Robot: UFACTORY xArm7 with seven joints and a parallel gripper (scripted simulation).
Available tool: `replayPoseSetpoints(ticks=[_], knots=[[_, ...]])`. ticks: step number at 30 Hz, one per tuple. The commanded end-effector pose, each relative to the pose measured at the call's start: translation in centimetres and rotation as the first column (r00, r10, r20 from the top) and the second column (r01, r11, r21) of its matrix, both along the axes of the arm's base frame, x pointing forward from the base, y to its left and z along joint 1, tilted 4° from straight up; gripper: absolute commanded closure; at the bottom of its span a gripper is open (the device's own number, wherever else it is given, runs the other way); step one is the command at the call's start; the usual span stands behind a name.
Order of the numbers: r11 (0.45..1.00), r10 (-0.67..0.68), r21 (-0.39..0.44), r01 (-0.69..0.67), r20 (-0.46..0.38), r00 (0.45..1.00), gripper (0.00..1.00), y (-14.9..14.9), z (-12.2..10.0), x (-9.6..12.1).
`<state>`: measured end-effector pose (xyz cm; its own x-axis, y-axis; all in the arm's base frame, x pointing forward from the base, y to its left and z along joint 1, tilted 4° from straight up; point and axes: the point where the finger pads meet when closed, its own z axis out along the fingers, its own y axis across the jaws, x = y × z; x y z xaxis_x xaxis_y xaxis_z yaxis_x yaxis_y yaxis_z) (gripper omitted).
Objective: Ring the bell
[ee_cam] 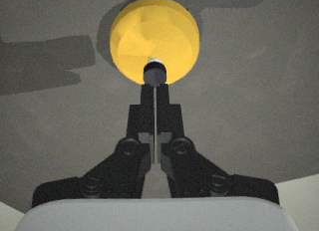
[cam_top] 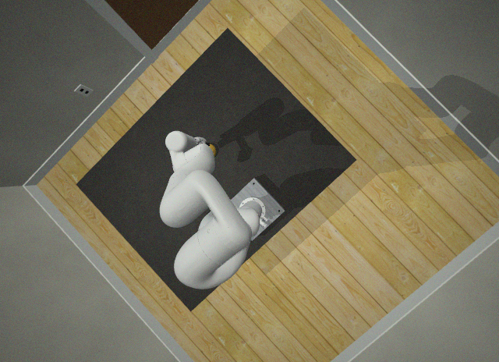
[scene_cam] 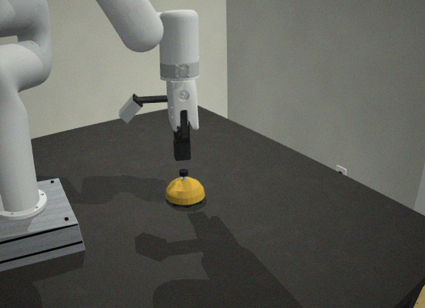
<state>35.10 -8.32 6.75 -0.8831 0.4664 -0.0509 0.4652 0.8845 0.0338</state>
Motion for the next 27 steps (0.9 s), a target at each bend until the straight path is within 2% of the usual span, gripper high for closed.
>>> replayPoseSetpoints(ticks=[1,27], knots=[[1.000,-0.001,-0.003,0.001,0.002,1.000,1.00,-0.1,-0.8,0.2],[1.000,-0.001,-0.003,0.001,0.002,1.000,1.00,-0.1,-1.9,0.3]])
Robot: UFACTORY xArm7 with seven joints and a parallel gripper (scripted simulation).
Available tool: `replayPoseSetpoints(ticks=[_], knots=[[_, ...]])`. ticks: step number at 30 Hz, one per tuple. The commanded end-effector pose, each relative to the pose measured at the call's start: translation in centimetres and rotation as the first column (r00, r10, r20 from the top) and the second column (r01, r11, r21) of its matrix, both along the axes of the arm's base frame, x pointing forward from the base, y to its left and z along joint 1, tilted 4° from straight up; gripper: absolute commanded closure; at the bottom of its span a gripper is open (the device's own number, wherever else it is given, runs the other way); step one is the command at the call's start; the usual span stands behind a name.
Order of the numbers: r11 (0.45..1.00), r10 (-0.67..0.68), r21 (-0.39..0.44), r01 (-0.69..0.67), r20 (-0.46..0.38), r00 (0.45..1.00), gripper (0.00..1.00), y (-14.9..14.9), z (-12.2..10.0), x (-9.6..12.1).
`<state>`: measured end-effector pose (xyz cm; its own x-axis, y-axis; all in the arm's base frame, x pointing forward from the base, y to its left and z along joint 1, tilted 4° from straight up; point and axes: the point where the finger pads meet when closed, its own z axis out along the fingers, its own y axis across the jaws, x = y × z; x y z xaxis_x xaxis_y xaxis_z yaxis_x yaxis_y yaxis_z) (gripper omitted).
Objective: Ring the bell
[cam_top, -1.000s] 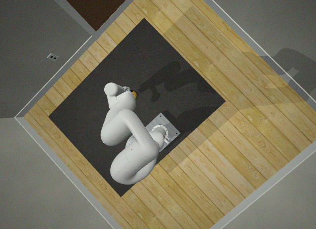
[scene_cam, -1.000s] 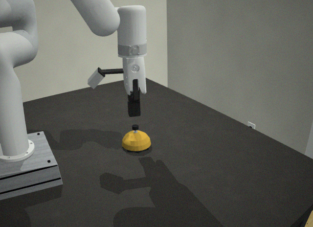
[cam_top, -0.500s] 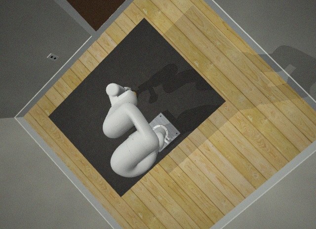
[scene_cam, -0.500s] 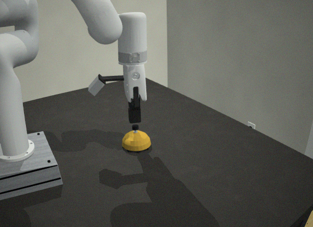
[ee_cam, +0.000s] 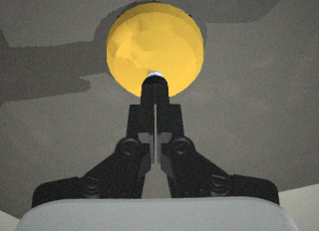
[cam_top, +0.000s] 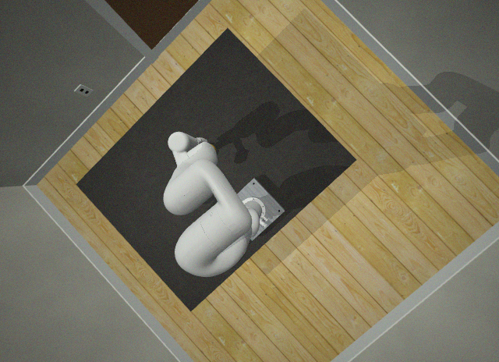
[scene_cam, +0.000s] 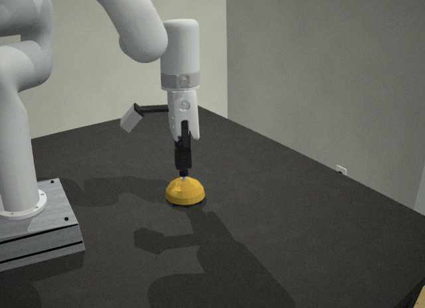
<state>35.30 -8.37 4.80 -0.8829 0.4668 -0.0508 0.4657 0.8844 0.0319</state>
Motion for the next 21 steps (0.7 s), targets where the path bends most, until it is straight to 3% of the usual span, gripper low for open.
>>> replayPoseSetpoints(ticks=[1,21], knots=[[1.000,0.000,-0.001,0.000,0.003,1.000,1.00,-0.04,0.08,0.12],[1.000,0.000,-0.001,0.000,0.003,1.000,1.00,-0.04,-0.90,0.18]])
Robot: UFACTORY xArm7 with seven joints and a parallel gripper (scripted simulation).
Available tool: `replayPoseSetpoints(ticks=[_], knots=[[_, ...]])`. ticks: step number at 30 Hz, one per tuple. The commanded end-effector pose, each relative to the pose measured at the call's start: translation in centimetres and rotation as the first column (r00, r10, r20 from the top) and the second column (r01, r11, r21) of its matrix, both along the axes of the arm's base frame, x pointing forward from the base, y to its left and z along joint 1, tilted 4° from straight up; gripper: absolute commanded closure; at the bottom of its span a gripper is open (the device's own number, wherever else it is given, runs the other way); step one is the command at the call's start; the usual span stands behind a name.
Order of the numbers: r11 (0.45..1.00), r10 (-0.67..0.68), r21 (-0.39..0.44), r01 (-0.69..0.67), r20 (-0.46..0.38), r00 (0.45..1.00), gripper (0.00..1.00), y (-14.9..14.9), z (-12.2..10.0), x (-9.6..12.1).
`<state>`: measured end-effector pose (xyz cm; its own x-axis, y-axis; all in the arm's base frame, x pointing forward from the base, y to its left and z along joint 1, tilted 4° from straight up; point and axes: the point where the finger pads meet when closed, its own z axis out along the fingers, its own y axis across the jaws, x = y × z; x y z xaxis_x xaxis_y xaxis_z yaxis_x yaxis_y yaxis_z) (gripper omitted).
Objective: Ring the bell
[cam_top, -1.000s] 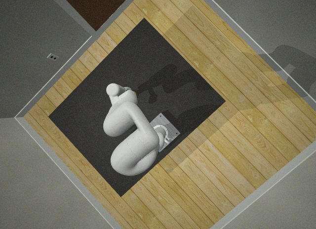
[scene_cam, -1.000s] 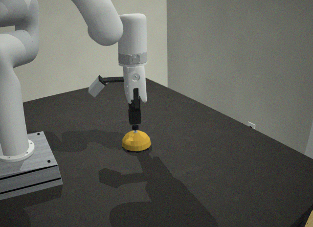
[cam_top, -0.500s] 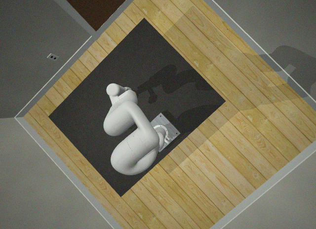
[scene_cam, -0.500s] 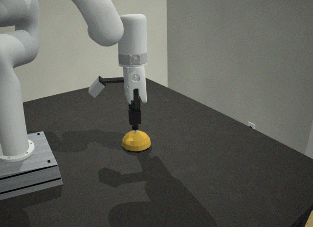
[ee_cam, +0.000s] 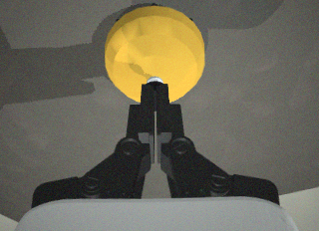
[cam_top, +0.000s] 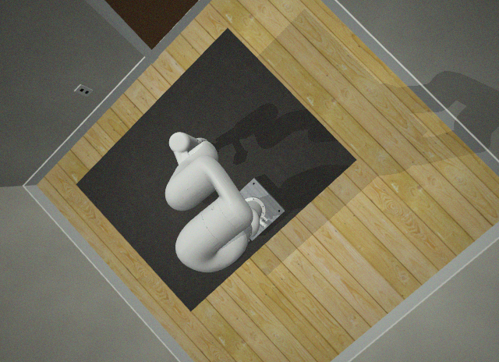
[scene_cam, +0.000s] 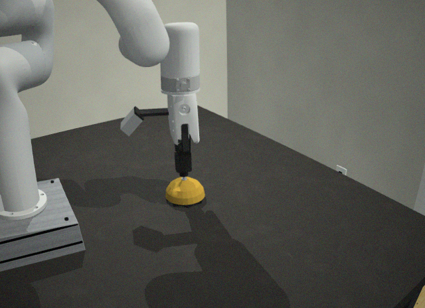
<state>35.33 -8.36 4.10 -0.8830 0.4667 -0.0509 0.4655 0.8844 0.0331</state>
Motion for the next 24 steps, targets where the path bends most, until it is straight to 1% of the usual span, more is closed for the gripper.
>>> replayPoseSetpoints(ticks=[1,24], knots=[[1.000,0.000,-0.002,0.000,0.002,1.000,1.00,-0.05,-0.21,0.14],[1.000,0.000,-0.002,0.000,0.002,1.000,1.00,-0.05,-0.58,0.17]])
